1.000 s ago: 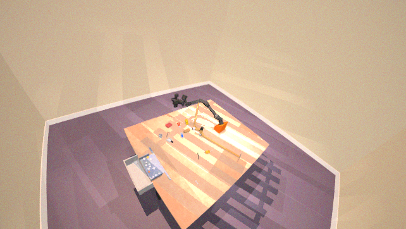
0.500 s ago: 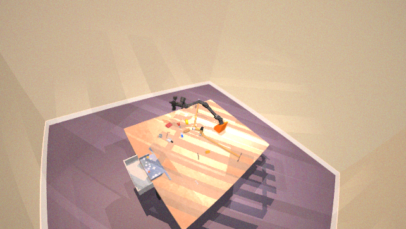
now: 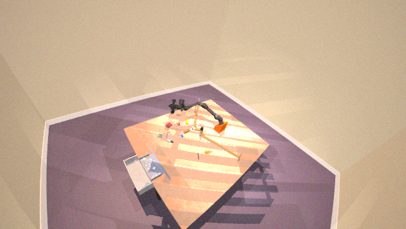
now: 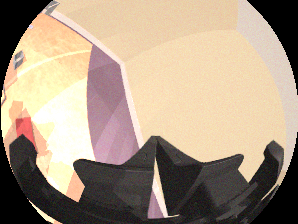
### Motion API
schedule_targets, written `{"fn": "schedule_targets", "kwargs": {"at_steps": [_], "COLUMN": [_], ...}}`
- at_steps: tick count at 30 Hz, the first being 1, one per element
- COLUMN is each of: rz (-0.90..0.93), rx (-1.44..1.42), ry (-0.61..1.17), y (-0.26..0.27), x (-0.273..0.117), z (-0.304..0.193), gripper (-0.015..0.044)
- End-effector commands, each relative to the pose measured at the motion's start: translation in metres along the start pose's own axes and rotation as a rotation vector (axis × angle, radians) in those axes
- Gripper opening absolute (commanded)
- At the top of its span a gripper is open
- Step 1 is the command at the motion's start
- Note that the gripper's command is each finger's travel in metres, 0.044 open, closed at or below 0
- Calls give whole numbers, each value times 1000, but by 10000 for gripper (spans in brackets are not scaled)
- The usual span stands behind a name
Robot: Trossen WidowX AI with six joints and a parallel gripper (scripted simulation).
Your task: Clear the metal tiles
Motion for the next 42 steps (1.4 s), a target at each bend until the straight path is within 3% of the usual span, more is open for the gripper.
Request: {"fn": "schedule_targets", "kwargs": {"at_steps": [1,42], "rz": [25,276], "rx": [40,394], "ry": [-21,-138], "y": [13,130], "x": [-3,-53], "z": [10,100], "gripper": [0,0]}}
Point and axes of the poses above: the point midway between the two fingers, 35 mm back from their tips, its own x axis out along the fingers, its own y axis across the jaws, z = x × y, the point moved 4 cm from there along -x, back along the fingers, and after that the axes turned 12 degrees about x, right-handed, at the moved point
